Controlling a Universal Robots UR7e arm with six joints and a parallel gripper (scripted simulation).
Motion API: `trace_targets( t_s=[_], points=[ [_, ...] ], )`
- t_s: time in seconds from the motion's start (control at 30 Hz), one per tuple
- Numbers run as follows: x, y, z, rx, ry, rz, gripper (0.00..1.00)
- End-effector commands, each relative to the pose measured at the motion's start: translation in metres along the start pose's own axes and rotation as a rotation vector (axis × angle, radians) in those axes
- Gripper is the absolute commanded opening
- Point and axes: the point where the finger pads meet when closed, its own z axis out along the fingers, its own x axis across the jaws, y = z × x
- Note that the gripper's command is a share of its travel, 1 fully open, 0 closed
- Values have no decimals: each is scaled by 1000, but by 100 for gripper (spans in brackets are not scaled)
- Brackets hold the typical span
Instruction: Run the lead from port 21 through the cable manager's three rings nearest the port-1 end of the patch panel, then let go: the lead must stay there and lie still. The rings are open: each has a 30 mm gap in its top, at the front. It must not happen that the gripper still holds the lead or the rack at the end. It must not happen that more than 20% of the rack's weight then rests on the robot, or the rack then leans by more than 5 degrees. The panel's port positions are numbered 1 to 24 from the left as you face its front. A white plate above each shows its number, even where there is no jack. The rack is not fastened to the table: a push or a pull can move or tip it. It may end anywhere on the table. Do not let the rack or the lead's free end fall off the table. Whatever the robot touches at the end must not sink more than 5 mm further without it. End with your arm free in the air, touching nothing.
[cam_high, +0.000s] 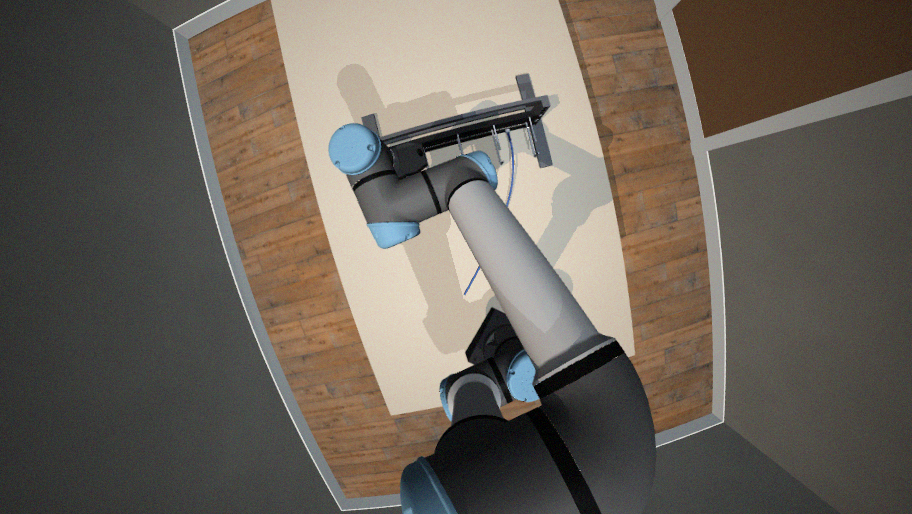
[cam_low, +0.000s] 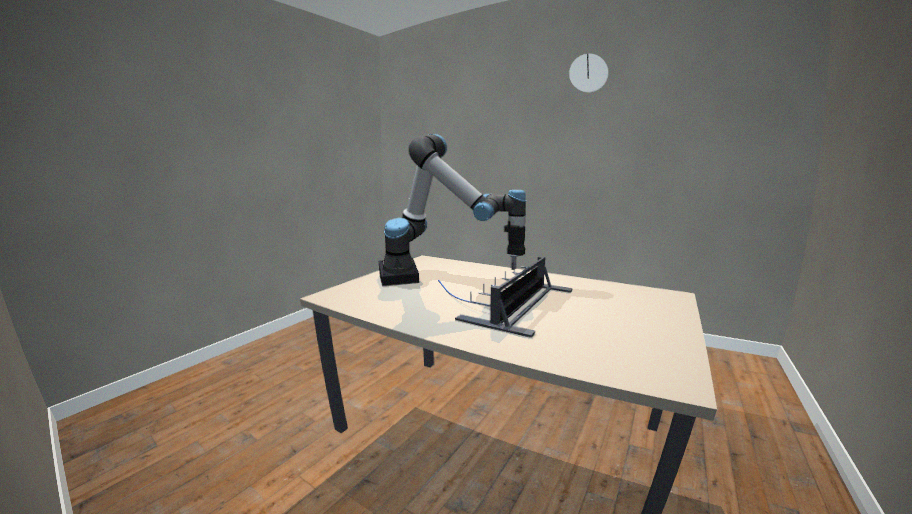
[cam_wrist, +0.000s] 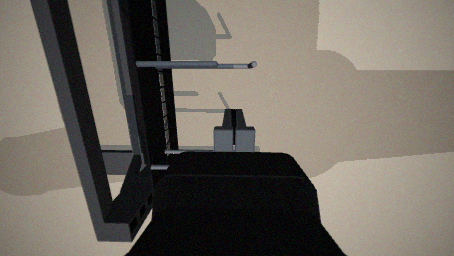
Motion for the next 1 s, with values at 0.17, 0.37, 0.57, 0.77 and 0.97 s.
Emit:
trace_targets(
  t_s=[0.17, 0.37, 0.57, 0.77, 0.97],
  points=[
    [0, 0, 11, 0, -2, 0, 0],
    [0, 0, 18, 0, -2, 0, 0],
    [0, 0, 23, 0, -2, 0, 0],
    [0, 0, 25, 0, -2, 0, 0],
    [0, 0, 26, 0, -2, 0, 0]
  ],
)
